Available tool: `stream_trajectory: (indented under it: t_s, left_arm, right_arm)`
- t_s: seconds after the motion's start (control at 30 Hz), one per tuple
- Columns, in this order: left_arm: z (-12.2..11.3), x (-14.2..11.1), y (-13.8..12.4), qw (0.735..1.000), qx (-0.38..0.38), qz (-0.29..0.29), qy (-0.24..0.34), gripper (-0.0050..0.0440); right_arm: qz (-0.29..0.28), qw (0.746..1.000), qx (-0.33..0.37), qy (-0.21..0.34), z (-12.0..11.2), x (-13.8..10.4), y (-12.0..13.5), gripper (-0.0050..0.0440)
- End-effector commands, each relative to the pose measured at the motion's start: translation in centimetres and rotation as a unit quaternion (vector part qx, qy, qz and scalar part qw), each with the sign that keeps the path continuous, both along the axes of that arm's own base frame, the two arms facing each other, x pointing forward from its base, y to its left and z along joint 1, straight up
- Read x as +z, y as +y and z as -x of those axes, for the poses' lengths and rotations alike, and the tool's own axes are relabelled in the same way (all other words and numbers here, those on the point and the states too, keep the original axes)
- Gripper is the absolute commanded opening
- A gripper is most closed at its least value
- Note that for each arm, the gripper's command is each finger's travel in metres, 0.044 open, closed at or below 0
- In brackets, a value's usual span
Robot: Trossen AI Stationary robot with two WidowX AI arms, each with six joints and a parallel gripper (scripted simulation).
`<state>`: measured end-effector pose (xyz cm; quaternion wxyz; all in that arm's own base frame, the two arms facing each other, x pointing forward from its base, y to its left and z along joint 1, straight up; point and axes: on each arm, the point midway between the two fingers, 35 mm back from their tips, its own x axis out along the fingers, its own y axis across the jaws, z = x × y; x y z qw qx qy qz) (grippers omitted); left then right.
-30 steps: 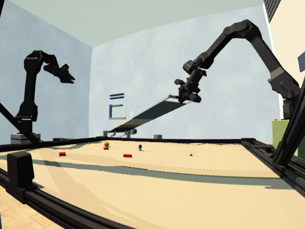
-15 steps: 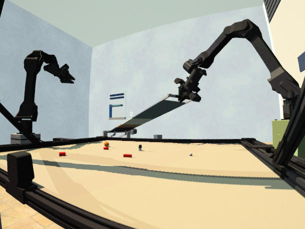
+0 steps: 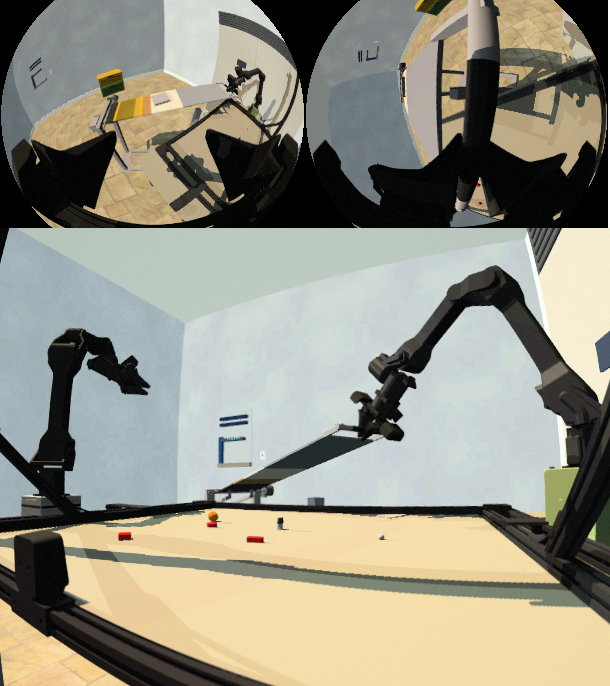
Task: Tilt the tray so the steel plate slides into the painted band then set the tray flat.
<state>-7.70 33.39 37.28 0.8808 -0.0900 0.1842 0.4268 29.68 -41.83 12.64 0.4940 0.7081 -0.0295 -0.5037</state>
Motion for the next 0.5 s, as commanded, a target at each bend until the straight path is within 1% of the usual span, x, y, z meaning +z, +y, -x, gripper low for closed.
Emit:
stream_trajectory:
  t_s: [0.0,0.27,0.47]
  left_arm:
    - [0.0,0.1,0.0,1.0,-0.001,-0.002,0.0,0.044]
    - [0.0,0.1,0.0,1.0,-0.001,-0.002,0.0,0.044]
    - [0.0,0.1,0.0,1.0,-0.001,-0.002,0.0,0.044]
  right_arm:
    - [0.009,1.0,-0.002,-0.005,-0.1,0.3,-0.3,0.0]
    - [-0.001,1.0,-0.002,0.004,0.0,-0.7,-0.1,0.0]
    - [0.0,1.0,-0.002,0.003,-0.1,-0.3,-0.2,0.0]
